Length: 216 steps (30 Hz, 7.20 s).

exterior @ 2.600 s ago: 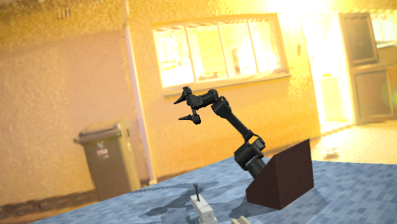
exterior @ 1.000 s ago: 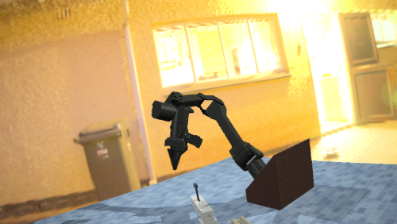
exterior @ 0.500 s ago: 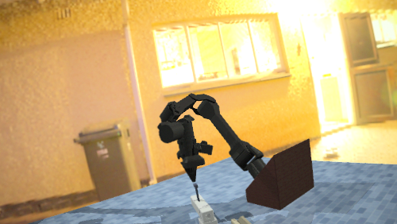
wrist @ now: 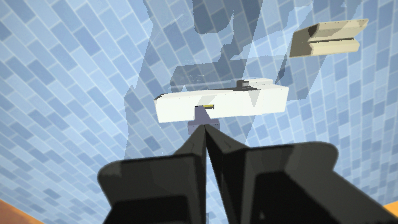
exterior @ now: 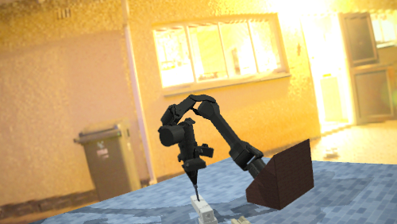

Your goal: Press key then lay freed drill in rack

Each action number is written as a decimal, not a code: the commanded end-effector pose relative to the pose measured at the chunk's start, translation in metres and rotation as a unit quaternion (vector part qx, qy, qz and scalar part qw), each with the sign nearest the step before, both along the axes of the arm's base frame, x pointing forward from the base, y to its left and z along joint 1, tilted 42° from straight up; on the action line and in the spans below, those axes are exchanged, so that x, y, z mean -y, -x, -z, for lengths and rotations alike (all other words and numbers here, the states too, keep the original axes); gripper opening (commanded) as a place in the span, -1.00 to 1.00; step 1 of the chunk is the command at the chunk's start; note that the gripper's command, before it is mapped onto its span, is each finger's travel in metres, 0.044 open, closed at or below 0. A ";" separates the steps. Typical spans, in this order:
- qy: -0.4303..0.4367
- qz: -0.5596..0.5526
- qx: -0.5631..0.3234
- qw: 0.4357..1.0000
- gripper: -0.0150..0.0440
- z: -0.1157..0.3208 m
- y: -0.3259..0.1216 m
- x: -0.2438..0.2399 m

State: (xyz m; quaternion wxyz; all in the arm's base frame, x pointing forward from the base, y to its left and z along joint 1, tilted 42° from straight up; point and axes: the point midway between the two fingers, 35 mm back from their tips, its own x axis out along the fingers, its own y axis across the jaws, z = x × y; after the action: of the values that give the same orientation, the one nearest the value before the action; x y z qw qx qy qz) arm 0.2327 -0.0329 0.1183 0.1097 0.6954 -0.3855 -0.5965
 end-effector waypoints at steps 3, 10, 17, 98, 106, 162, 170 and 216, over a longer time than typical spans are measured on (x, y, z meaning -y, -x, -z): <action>0.000 0.001 -0.002 1.000 -0.49 0.004 0.000 0.004; 0.000 0.001 -0.002 1.000 -0.49 0.006 -0.001 0.006; 0.000 0.001 -0.002 1.000 -0.49 0.007 0.000 0.007; 0.005 0.529 0.471 0.706 1.00 0.139 -0.065 -0.074; 0.005 0.529 0.471 0.706 1.00 0.139 -0.065 -0.074; 0.005 0.531 0.472 0.704 0.20 0.167 -0.059 -0.033; 0.005 0.531 0.472 0.704 -0.45 0.167 -0.059 -0.033; 0.006 0.528 0.471 0.707 0.04 0.190 -0.076 -0.060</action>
State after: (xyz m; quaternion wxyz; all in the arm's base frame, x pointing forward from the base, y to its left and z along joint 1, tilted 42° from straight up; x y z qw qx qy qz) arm 0.3085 0.0279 -0.0723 -0.4153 0.5684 -0.6944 -0.1491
